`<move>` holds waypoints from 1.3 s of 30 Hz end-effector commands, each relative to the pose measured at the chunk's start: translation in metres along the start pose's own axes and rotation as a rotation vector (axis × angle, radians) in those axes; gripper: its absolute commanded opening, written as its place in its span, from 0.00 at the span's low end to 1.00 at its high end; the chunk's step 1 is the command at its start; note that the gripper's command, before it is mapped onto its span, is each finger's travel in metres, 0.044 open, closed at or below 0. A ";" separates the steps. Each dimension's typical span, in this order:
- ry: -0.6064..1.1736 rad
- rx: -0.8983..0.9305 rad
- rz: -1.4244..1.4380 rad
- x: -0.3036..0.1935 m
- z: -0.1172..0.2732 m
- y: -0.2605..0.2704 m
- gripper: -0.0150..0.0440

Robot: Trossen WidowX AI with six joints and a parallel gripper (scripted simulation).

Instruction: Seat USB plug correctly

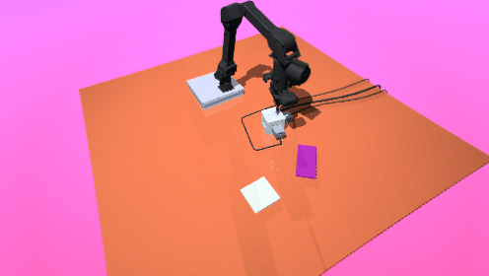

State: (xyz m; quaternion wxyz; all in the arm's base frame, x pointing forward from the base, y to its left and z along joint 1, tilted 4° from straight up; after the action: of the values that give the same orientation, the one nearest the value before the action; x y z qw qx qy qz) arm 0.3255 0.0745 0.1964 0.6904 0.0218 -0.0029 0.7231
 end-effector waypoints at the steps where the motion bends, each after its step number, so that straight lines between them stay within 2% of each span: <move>1: -0.001 -0.004 0.001 0.000 0.004 0.000 0.25; 27: 0.000 -0.003 -0.004 0.000 0.019 0.000 0.25; 39: 0.000 0.000 -0.278 0.000 0.017 0.000 0.25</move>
State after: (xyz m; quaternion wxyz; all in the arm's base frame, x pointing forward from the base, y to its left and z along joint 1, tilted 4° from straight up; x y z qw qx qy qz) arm 0.3260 0.0738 0.2134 0.7605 0.0220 -0.0008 0.6490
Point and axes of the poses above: the point midway between the two fingers, 35 mm back from their tips, its own z axis back along the fingers, its own y axis across the jaws, x = y × z, the point moved 9 cm from there along z, back along the fingers, and after that the axes turned 13 degrees about z, right-handed, at the moved point
